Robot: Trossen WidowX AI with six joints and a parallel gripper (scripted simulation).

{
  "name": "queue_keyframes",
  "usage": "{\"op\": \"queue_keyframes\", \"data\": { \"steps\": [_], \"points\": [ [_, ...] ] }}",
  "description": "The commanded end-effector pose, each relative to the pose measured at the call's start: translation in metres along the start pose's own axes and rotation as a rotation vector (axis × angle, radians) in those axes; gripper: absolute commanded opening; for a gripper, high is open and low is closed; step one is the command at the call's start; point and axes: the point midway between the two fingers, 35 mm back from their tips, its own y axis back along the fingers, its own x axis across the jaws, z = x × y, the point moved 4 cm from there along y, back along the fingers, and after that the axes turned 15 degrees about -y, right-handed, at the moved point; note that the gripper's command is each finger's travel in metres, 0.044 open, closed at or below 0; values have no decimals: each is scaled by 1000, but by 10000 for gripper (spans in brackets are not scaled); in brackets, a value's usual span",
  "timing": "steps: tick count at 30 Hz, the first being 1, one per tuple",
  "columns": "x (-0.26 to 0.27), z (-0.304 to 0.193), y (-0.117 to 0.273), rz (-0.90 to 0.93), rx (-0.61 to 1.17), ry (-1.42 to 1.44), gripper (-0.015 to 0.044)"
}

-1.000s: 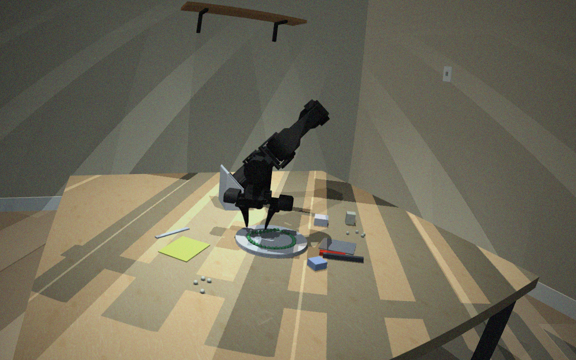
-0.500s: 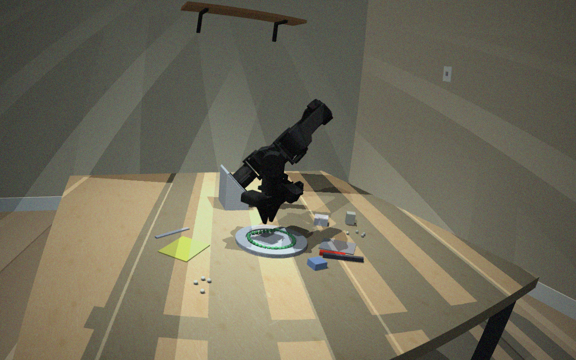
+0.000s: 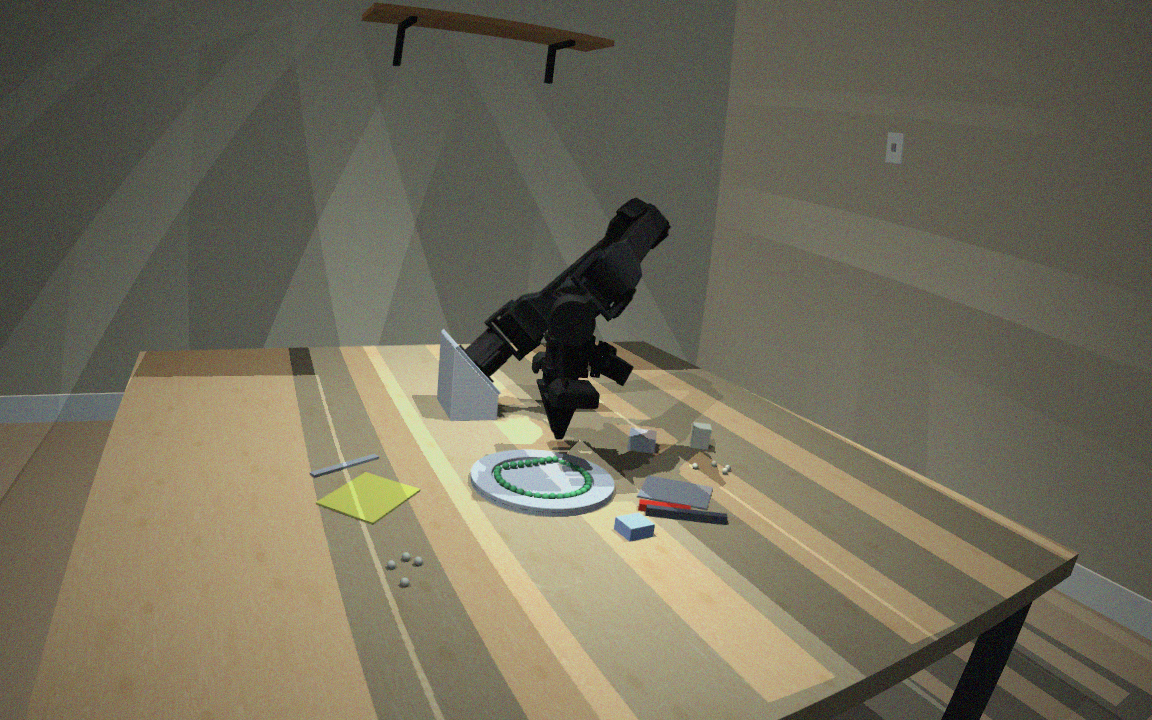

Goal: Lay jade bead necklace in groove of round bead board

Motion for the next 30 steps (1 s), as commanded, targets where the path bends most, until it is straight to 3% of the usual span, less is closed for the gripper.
{"op": "queue_keyframes", "data": {
  "steps": [1, 30],
  "points": [
    [3, 1, -2, 3, -3, 25, 120],
    [3, 1, -40, 4, -5, 26, 120]
  ]
}}
